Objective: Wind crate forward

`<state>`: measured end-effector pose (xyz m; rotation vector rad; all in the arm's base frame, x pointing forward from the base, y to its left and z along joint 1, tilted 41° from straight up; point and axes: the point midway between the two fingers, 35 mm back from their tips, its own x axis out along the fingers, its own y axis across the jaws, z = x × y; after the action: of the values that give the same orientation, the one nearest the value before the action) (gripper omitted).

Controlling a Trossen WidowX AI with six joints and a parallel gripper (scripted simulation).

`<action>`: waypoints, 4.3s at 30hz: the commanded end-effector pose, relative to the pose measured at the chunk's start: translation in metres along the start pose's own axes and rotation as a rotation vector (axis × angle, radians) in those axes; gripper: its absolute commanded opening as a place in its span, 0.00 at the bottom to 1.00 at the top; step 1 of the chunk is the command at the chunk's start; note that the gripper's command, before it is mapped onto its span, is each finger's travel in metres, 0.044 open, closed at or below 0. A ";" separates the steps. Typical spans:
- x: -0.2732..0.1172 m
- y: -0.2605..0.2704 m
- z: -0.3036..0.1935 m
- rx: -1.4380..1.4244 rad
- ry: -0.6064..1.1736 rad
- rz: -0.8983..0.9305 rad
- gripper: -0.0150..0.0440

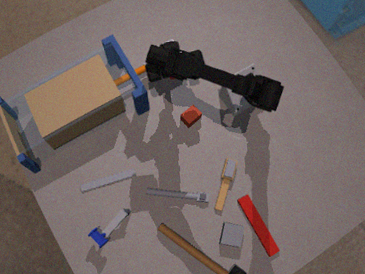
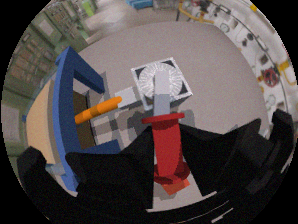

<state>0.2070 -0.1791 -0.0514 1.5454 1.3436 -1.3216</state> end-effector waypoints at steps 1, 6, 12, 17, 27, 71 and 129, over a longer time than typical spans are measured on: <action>0.001 -0.018 -0.003 0.009 0.011 -0.035 0.25; 0.001 -0.024 -0.003 0.009 0.011 -0.035 0.25; 0.002 -0.030 -0.002 0.009 0.011 -0.035 0.25; 0.002 -0.035 -0.001 0.009 0.010 -0.036 0.25; 0.003 -0.045 0.002 0.009 0.010 -0.036 0.25; 0.012 -0.085 0.024 0.010 0.008 -0.038 0.25; 0.034 -0.114 0.074 0.011 0.004 -0.040 0.25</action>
<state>0.0802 -0.2079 -0.0823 1.5525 1.3729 -1.3429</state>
